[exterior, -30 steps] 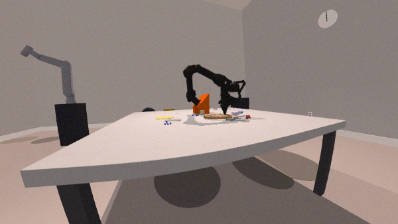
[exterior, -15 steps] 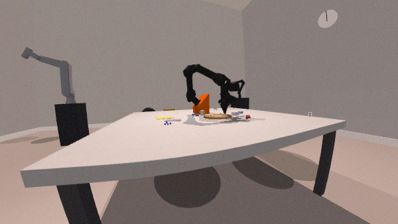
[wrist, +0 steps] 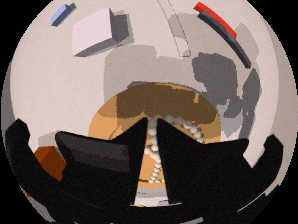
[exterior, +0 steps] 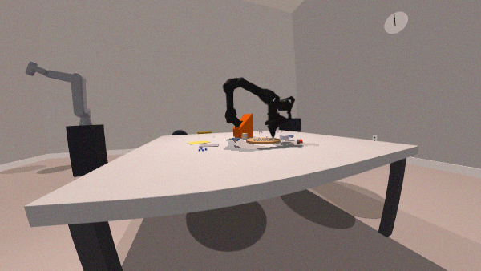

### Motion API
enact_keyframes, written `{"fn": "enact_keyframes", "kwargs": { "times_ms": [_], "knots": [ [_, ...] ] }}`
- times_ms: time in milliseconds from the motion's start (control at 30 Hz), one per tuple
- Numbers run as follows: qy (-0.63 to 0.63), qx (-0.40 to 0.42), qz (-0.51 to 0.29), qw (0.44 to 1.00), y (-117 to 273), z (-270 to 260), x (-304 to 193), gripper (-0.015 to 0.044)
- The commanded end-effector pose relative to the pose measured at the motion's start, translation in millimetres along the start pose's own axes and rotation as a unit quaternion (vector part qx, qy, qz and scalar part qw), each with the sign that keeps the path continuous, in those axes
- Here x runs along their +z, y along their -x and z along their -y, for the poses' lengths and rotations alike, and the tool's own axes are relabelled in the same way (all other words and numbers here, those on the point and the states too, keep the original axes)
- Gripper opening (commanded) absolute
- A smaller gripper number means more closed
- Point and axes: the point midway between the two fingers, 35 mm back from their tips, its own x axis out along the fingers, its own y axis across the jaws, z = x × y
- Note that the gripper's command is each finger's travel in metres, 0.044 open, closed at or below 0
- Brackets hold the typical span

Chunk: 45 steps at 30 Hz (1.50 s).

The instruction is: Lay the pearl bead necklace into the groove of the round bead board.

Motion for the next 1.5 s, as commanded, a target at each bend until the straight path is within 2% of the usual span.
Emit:
{"fn": "enact_keyframes", "kwargs": {
  "times_ms": [0,100,667,1467],
  "knots": [
    [0.001,0.003,-0.001,1.0,-6.3,-1.5,-0.7,0.0],
    [0.001,0.003,-0.001,1.0,-6.5,-1.5,-0.8,0.0],
    [0.002,0.001,-0.001,1.0,-1.3,-1.0,-0.2,0.044],
    [0.001,0.003,-0.001,1.0,1.7,-1.0,-0.2,0.044]
  ]
}}
